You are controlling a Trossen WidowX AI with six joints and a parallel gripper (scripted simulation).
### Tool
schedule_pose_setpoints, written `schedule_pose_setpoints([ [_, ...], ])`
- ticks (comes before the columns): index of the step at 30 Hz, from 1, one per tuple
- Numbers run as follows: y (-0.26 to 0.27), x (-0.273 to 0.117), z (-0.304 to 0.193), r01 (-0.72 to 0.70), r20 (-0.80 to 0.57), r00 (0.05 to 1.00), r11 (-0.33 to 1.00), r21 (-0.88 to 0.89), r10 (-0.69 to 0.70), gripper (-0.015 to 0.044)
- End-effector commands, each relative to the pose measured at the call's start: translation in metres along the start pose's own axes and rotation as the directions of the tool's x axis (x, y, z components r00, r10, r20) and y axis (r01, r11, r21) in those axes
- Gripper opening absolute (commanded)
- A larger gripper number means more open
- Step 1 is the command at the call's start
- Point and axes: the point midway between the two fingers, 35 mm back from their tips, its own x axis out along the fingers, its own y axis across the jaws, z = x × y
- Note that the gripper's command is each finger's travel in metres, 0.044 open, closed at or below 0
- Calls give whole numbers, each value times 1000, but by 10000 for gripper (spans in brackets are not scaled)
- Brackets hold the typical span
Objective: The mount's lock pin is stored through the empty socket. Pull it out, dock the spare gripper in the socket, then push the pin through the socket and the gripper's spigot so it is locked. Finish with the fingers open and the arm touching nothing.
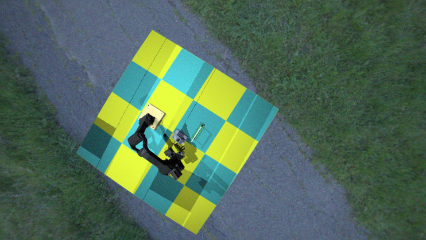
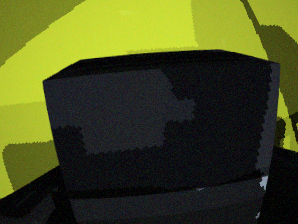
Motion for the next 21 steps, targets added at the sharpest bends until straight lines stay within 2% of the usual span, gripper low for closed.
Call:
schedule_pose_setpoints([
  [1,0,-4,0,-12,1,1000,994,113,12,0],
  [11,-3,-5,0,-13,2,1000,935,354,13,0],
  [21,-6,-6,0,-13,2,1000,819,574,14,0],
])
